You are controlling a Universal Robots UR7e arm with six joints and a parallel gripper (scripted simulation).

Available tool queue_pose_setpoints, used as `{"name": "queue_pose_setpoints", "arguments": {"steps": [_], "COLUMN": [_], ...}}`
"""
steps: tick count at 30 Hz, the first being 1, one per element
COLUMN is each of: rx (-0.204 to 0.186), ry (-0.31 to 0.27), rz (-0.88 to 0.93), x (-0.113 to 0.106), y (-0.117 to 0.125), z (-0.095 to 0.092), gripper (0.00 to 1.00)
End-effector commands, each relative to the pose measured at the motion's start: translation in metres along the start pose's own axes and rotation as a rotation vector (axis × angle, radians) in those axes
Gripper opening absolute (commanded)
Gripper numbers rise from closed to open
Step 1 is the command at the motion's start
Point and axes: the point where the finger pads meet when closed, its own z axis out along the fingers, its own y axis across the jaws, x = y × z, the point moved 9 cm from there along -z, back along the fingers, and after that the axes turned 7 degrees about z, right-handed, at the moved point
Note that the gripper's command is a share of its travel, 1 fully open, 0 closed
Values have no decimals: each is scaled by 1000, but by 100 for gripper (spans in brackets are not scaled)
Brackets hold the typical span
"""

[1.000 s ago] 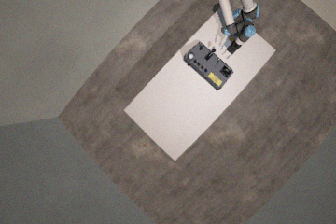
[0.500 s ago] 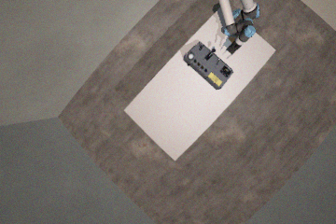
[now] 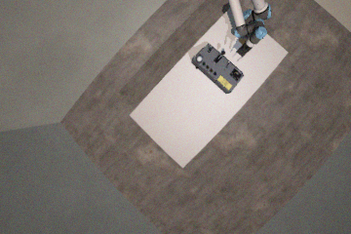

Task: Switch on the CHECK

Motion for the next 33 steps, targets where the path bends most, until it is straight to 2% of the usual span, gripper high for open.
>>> {"name": "queue_pose_setpoints", "arguments": {"steps": [1,3,8,12,13,33], "rx": [0,0,-1,-1,-1,-1], "ry": [1,1,1,1,1,1], "rz": [1,1,0,0,0,0], "x": [0,-4,-45,-49,-49,-49], "y": [0,0,7,7,7,7], "z": [0,0,0,0,0,0], "gripper": [100,100,100,100,0,0]}}
